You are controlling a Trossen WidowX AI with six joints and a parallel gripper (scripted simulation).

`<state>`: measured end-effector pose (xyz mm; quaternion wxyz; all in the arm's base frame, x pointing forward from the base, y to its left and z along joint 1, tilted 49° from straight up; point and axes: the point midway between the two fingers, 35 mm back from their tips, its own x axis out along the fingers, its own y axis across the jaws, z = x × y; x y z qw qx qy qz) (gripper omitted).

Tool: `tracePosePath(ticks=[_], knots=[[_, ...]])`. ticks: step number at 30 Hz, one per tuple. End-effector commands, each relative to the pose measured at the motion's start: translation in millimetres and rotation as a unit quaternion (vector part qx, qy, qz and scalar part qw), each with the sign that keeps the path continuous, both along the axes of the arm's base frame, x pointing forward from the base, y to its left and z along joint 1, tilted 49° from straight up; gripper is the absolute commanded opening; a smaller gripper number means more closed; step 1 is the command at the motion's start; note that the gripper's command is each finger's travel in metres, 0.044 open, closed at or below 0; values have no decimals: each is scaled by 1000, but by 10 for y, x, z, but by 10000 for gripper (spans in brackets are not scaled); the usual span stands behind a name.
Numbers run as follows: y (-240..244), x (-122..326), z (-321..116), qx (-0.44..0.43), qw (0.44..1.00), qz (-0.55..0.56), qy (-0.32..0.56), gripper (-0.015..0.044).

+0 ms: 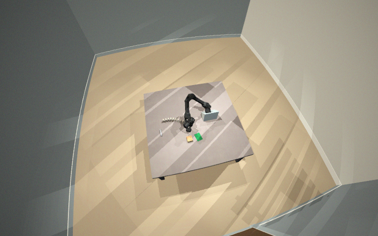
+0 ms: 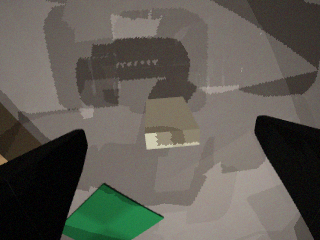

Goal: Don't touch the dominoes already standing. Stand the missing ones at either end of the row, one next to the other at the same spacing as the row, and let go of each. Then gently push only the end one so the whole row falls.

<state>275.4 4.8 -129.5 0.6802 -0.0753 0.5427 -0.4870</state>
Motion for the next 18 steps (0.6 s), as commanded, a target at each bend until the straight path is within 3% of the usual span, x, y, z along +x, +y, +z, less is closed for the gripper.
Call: tracePosePath(ticks=[1, 12, 18], knots=[[-27, -20, -46, -3, 1000, 9, 2, 440], [-140, -33, -139, -4, 1000, 9, 2, 440], [-140, -33, -139, -4, 1000, 9, 2, 282]])
